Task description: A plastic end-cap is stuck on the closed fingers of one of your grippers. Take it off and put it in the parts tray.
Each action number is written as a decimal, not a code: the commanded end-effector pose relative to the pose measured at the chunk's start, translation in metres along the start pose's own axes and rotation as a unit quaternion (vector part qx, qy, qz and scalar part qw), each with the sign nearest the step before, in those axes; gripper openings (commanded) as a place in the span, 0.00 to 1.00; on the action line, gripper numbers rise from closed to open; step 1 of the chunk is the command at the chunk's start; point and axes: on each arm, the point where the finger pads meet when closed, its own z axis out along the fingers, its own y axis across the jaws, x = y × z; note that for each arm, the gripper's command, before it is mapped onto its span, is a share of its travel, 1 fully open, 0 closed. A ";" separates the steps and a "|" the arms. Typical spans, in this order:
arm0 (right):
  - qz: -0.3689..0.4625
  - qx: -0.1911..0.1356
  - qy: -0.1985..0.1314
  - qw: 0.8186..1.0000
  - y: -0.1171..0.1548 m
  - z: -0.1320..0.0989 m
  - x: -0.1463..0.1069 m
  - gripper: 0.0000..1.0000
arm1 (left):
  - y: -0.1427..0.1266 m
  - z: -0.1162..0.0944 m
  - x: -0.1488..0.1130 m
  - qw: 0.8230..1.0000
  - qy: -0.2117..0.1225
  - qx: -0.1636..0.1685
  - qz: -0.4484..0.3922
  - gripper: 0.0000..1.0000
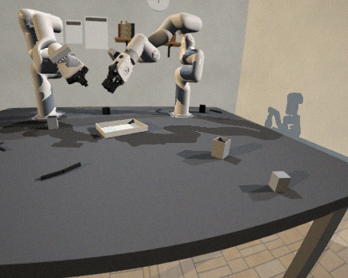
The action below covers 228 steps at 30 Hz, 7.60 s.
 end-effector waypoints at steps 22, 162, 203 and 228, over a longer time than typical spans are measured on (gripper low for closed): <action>-0.041 -0.175 -0.079 0.981 0.084 0.024 0.078 0.00 | -0.001 -0.001 0.000 1.000 0.001 0.001 0.000 0.00; -0.019 -0.336 -0.349 0.875 0.224 -0.139 0.161 0.00 | 0.082 0.075 -0.073 0.741 -0.337 -0.166 -0.557 0.00; -0.019 -0.336 -0.349 0.875 0.224 -0.139 0.161 0.00 | 0.103 0.106 -0.082 0.750 -0.324 -0.168 -0.551 0.00; -0.019 -0.336 -0.349 0.875 0.224 -0.139 0.161 0.00 | 0.108 0.113 -0.085 0.750 -0.323 -0.168 -0.552 0.57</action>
